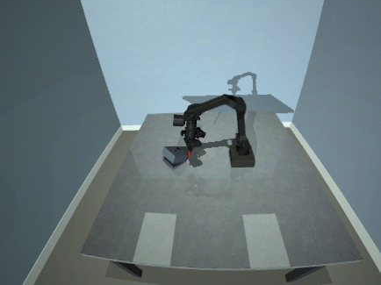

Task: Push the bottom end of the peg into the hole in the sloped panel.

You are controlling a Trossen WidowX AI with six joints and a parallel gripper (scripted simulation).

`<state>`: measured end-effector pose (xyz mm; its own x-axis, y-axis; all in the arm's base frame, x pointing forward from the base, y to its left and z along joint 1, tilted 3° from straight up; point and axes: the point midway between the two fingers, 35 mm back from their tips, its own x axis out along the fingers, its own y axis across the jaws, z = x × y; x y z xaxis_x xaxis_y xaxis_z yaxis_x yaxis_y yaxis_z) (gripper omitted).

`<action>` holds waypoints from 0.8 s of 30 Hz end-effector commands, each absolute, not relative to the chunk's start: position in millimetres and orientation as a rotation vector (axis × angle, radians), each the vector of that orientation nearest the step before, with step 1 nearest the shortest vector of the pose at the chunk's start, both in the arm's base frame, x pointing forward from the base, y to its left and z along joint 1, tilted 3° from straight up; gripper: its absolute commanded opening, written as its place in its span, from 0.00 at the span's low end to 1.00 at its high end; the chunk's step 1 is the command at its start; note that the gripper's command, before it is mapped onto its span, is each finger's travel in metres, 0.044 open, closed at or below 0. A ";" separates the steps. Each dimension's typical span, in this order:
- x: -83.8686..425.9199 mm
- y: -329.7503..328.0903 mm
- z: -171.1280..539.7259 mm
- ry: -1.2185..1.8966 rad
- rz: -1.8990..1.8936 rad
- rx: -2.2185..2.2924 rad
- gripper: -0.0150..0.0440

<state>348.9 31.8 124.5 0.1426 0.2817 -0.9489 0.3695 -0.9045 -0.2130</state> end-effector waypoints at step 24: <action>368.8 -8.4 132.7 0.653 -1.853 2.459 0.25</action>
<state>365.0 -2.9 132.0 0.2090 0.3201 -0.9240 0.3241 -0.9142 -0.2434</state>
